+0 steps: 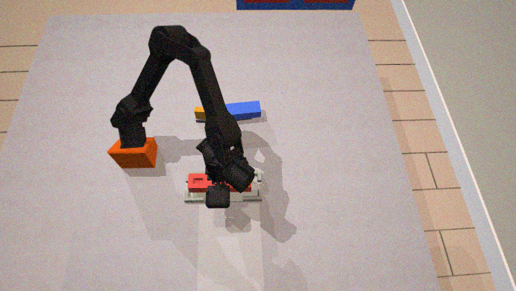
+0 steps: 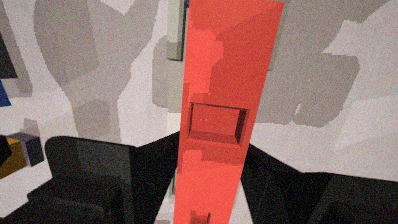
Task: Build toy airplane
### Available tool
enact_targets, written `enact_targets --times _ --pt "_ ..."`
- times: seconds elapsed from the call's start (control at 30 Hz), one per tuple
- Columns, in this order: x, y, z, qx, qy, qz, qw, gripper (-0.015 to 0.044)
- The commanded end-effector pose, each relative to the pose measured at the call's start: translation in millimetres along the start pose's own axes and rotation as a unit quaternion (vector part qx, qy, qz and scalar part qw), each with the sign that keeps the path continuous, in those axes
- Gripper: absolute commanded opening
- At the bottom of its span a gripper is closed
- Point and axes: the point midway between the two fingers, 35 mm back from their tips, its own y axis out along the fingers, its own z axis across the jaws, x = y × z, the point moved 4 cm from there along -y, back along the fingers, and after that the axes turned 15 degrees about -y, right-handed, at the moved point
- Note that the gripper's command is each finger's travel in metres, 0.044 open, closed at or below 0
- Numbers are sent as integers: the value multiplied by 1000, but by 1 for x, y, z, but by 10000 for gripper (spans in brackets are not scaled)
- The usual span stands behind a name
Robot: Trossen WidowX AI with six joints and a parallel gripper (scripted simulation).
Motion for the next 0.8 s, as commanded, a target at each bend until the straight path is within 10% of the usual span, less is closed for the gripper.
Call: enact_targets --times 0.0,0.23,0.77 --pt "0 0 0 0 0 0 1000 175" --pt "0 0 0 0 0 0 1000 30" --pt "0 0 0 0 0 0 1000 440"
